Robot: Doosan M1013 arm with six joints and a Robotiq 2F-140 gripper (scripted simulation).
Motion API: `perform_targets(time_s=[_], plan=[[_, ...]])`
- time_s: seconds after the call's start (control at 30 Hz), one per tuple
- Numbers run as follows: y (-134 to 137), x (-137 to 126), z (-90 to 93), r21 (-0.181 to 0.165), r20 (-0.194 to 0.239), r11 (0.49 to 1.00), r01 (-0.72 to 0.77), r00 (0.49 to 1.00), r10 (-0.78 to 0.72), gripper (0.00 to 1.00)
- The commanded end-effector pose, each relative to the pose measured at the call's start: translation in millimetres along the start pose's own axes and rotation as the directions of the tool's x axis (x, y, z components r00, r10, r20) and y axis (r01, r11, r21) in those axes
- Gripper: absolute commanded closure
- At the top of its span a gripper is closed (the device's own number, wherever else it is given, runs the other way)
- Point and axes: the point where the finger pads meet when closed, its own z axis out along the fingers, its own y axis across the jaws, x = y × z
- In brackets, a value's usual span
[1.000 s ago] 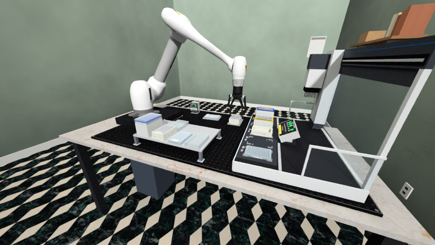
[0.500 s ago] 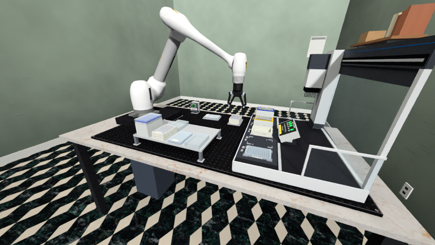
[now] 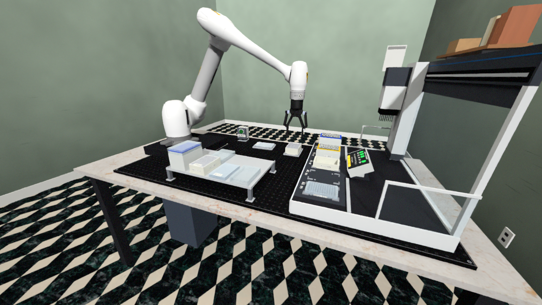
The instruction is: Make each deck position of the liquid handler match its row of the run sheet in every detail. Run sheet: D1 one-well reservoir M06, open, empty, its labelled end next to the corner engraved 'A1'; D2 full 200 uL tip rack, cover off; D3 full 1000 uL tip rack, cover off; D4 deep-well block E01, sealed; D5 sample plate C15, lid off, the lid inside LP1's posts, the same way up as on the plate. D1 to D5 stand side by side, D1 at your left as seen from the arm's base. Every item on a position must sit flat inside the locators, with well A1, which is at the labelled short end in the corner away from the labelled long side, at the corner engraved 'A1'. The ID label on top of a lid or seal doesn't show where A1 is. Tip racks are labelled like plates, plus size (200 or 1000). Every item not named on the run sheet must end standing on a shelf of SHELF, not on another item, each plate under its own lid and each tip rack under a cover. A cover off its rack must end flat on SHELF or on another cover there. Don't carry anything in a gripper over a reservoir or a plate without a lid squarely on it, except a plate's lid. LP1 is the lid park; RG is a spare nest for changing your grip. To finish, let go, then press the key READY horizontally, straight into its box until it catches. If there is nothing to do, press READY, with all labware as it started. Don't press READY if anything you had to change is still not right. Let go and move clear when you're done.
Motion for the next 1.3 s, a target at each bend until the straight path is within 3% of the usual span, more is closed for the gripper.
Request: perform_targets(time_s=[0.0,1.27], plan=[[0.3,0.2,-3.4,-0.001,-0.001,1.0,0.0,1.0,0.0,0.34],[0.3,0.2,-60.1,-0.001,-0.001,1.0,0.0,1.0,0.0,0.34]])
